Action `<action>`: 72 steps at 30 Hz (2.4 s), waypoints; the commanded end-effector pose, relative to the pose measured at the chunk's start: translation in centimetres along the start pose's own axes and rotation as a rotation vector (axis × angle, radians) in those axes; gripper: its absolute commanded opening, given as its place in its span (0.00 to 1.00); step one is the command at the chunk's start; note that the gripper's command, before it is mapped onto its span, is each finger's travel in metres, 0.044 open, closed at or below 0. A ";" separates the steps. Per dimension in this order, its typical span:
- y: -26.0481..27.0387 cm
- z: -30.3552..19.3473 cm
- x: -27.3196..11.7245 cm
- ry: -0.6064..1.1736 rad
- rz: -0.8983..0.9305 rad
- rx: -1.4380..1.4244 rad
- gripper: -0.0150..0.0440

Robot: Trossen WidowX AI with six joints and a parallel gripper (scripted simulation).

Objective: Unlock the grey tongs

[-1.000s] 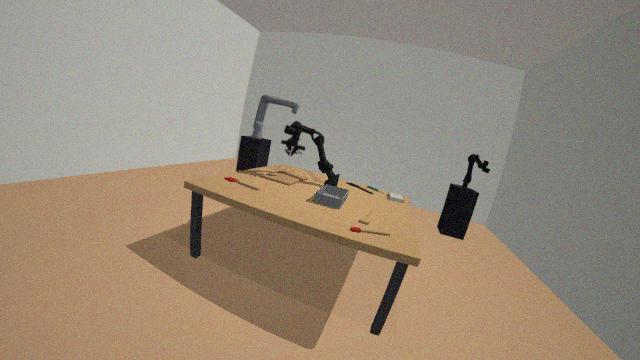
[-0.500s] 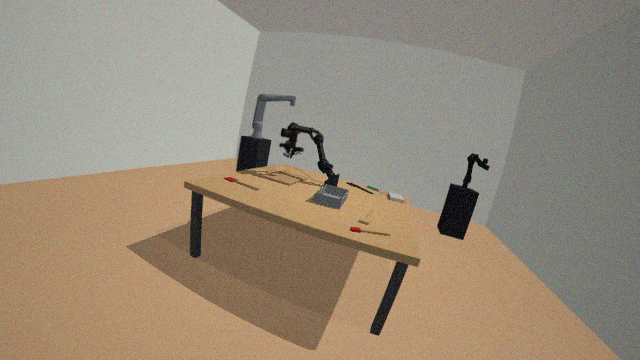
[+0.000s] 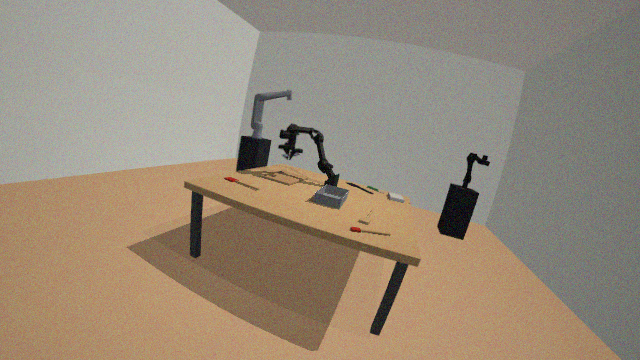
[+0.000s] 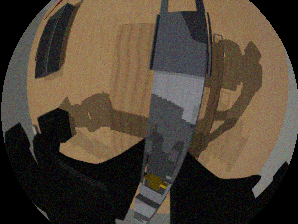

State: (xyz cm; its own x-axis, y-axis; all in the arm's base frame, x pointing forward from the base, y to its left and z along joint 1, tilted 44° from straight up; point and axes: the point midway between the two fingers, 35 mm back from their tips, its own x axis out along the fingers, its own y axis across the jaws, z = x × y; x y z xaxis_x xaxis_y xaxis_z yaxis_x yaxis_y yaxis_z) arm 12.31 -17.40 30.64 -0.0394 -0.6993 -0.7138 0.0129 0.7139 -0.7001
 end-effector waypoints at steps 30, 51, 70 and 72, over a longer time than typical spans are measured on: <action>0.1 0.5 5.1 -0.005 0.009 0.000 0.00; -0.1 0.1 8.5 -0.005 -0.003 -0.003 0.00; -0.1 -0.3 10.0 0.003 -0.010 -0.004 0.18; -0.1 -0.3 10.0 0.003 -0.010 -0.004 0.27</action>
State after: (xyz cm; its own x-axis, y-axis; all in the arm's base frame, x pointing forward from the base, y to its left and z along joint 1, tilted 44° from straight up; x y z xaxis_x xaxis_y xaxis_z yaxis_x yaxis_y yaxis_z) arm 11.62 -24.48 23.54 -0.0422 -0.7061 -0.7069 0.0080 0.7072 -0.7069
